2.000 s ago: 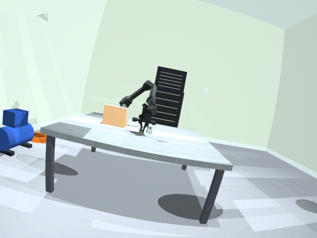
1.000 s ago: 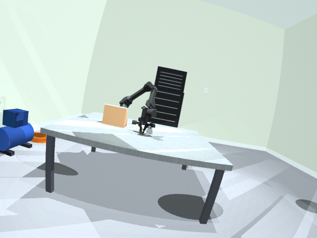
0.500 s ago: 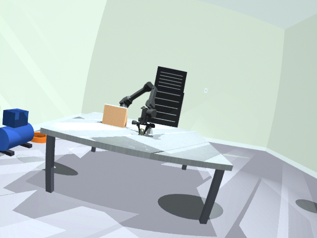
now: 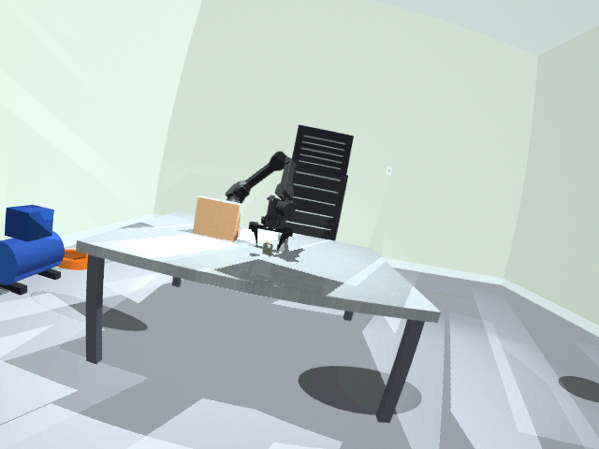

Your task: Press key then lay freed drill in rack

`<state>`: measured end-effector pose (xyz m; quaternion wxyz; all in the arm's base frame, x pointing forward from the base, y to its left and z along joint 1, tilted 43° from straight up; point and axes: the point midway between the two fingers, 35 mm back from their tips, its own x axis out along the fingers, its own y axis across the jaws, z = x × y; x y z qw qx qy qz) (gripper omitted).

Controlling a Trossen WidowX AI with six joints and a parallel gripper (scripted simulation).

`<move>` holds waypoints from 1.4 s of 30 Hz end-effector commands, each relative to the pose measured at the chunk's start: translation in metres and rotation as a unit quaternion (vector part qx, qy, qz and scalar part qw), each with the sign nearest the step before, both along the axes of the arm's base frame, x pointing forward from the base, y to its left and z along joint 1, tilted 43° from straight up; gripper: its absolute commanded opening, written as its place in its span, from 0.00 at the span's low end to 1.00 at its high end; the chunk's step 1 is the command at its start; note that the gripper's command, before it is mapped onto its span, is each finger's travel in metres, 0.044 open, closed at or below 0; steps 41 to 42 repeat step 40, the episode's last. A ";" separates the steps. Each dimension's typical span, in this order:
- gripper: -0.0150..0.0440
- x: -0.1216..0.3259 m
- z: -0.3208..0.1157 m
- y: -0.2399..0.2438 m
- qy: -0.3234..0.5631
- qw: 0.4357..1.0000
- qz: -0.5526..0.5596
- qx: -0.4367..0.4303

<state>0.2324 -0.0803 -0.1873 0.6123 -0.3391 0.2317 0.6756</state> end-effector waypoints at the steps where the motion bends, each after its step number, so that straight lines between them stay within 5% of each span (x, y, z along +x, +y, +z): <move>1: 1.00 0.002 0.013 -0.013 -0.004 1.000 0.002 -0.005; 14: 1.00 0.005 0.038 -0.041 0.002 1.000 -0.013 -0.012; 22: 1.00 0.003 0.068 -0.136 -0.015 0.972 -0.211 -0.104; 36: 1.00 -0.083 0.163 -0.301 -0.066 0.797 -0.557 -0.222; 42: 1.00 -0.128 0.197 -0.337 -0.083 0.722 -0.639 -0.252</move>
